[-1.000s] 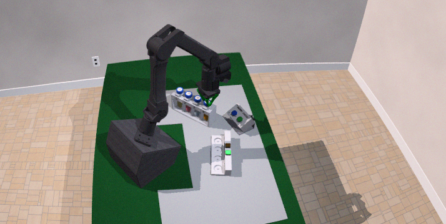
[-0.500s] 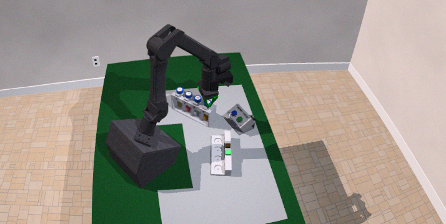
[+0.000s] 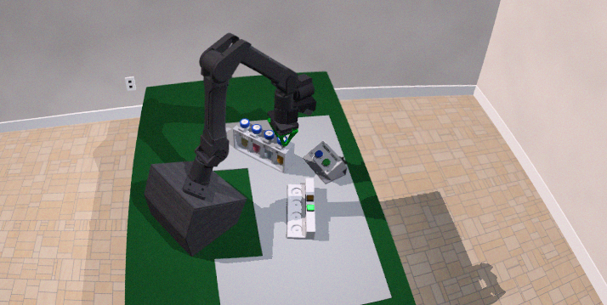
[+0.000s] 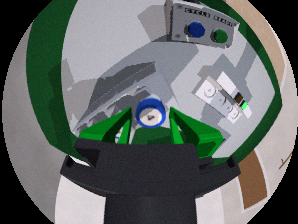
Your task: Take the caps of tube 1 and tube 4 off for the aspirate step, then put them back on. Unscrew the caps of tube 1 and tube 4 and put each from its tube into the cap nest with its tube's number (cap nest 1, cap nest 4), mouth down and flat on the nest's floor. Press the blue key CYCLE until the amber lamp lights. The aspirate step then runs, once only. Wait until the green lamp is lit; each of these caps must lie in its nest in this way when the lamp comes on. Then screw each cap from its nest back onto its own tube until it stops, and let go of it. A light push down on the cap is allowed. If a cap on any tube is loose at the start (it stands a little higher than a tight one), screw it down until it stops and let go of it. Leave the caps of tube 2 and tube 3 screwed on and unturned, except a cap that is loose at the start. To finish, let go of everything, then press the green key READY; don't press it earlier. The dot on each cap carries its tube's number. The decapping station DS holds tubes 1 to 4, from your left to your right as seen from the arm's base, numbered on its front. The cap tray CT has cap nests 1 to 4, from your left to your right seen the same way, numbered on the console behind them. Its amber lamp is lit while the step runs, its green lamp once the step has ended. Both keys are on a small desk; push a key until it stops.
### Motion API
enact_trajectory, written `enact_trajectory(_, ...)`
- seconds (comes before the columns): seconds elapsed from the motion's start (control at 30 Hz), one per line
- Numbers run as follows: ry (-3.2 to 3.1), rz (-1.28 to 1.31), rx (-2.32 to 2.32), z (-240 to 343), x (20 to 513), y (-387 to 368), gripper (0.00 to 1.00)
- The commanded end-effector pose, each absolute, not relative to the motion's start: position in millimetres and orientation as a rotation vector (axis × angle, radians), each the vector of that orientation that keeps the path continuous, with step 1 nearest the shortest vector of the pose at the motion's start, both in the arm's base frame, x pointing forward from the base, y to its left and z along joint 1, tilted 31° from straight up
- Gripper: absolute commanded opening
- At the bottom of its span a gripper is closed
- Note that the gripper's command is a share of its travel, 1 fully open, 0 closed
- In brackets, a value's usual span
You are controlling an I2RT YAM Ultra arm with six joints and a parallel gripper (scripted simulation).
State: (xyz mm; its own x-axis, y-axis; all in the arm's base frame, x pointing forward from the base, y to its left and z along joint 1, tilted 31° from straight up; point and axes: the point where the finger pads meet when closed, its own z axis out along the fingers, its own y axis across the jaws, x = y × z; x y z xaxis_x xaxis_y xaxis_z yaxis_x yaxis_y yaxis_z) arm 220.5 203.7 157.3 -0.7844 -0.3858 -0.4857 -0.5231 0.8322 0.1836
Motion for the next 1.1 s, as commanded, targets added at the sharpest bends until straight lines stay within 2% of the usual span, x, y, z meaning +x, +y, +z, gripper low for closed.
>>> enact_trajectory(0.0, 2.501, 0.390, -0.844, 160.6, 221.2, 204.0, 0.49)
enact_trajectory(0.37, 2.227, 0.237, -1.351, 160.6, 221.3, 204.0, 0.49)
enact_trajectory(0.6, 2.217, 0.232, -1.367, 160.6, 221.4, 204.2, 0.49)
enact_trajectory(0.63, 2.217, 0.232, -1.367, 160.6, 221.5, 204.2, 0.00)
enact_trajectory(1.07, 2.217, 0.232, -1.367, 160.6, 221.5, 204.2, 0.00)
